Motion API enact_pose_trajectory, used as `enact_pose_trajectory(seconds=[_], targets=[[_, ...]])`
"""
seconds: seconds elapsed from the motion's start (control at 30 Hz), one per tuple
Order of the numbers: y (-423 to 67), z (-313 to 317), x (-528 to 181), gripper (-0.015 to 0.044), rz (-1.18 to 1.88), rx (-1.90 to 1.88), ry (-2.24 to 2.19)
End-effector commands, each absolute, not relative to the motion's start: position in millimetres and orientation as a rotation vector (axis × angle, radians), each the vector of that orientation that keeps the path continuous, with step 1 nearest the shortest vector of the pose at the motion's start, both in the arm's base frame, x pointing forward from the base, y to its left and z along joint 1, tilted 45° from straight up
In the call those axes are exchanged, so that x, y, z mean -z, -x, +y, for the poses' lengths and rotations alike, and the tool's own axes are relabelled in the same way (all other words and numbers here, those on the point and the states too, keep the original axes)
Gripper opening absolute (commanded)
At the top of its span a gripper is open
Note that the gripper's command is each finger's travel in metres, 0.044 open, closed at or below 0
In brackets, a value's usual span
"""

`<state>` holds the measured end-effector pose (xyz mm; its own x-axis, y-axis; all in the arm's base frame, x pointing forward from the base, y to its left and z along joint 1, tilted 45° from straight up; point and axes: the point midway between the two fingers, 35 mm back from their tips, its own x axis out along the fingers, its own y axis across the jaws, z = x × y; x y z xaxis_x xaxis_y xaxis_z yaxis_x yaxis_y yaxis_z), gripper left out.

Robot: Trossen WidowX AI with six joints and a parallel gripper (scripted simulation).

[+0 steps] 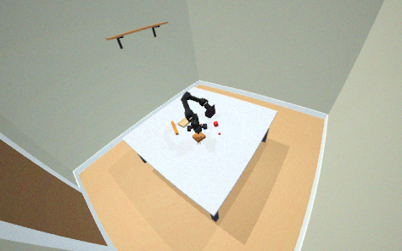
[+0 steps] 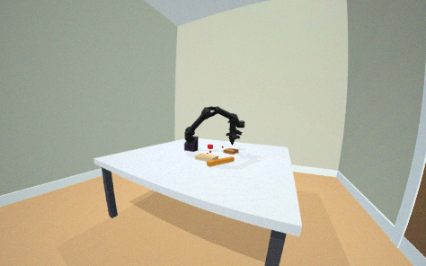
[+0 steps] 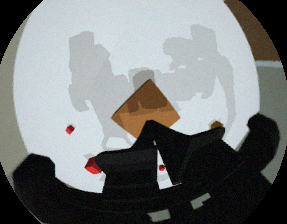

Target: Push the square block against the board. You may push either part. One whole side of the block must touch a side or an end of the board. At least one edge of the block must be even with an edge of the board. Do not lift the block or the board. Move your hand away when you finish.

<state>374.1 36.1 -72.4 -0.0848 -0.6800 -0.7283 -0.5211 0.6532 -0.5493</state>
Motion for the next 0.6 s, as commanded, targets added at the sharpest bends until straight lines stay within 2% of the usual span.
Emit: enact_pose_trajectory(seconds=[0.0,0.57], targets=[[-373,50,85,0.0,1.775,0.048,1.078],[-361,88,129,0.0,1.847,-0.387,1.42]])
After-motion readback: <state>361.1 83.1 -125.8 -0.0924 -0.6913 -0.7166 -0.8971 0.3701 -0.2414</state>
